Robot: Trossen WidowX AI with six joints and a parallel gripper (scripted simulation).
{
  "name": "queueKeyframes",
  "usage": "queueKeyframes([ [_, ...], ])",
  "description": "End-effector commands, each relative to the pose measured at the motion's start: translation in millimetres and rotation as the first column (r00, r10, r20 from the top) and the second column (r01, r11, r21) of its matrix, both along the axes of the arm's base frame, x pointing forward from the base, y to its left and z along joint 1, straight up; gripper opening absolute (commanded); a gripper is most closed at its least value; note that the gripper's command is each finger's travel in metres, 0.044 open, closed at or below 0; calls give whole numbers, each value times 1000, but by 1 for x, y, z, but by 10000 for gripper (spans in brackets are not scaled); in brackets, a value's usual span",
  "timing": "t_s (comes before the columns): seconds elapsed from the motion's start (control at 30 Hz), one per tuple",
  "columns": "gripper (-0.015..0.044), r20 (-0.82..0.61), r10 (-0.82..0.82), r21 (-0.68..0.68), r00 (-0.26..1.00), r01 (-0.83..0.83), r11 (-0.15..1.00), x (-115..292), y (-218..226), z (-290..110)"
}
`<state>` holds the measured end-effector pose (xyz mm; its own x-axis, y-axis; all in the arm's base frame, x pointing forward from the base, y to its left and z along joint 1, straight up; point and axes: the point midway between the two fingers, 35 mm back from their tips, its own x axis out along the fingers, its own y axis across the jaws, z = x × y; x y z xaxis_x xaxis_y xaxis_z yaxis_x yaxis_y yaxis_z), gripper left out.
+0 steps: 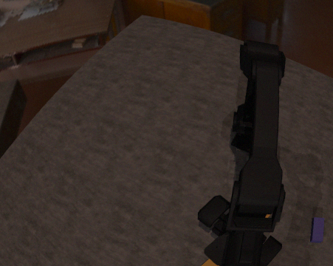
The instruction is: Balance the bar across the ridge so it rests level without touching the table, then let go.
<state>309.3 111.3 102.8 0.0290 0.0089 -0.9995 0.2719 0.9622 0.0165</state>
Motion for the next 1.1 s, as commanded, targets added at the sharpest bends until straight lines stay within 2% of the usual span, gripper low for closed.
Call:
queueKeyframes([
  [0.0, 168, 0, 0, 0, 1000, 0, 1000, 0, 0, 0],
  [1.07, 185, 0, 0, 0, 1000, 0, 1000, 0, 0, 0],
])
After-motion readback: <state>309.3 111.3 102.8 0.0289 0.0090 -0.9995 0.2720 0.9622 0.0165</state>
